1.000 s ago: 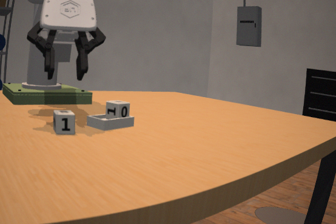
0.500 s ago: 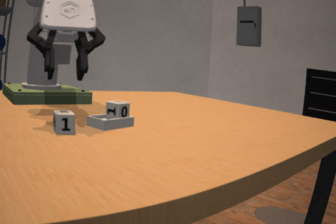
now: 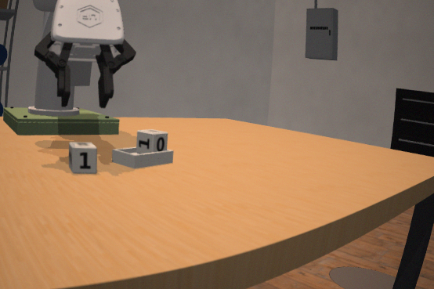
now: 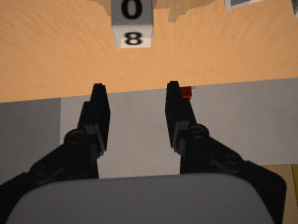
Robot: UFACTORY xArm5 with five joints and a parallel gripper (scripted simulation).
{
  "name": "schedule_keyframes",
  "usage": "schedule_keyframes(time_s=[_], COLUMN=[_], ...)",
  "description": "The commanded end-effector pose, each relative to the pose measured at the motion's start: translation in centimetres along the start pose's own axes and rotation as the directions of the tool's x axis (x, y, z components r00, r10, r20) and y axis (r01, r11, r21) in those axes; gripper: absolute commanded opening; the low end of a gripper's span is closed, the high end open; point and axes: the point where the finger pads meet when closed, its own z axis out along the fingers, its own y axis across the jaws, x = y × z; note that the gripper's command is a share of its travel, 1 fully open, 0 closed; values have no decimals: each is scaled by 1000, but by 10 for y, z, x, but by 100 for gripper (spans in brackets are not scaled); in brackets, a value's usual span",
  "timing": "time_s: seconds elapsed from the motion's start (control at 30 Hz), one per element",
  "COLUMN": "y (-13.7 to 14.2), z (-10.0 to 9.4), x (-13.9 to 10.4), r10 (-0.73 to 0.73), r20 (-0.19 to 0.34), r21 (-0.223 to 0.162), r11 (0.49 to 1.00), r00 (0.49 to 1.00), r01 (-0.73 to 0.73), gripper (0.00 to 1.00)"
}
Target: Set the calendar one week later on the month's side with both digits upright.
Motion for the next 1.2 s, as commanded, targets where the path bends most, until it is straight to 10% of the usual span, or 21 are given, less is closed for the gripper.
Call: schedule_keyframes(time_s=[0.0,1.17], y=[0,0], z=[3,46], x=[1,31], r10=[0,0], r20=[3,3], r21=[0,0], r11=[1000,1000], r00=[1000,1000], r01=[0,0], gripper=[49,49])
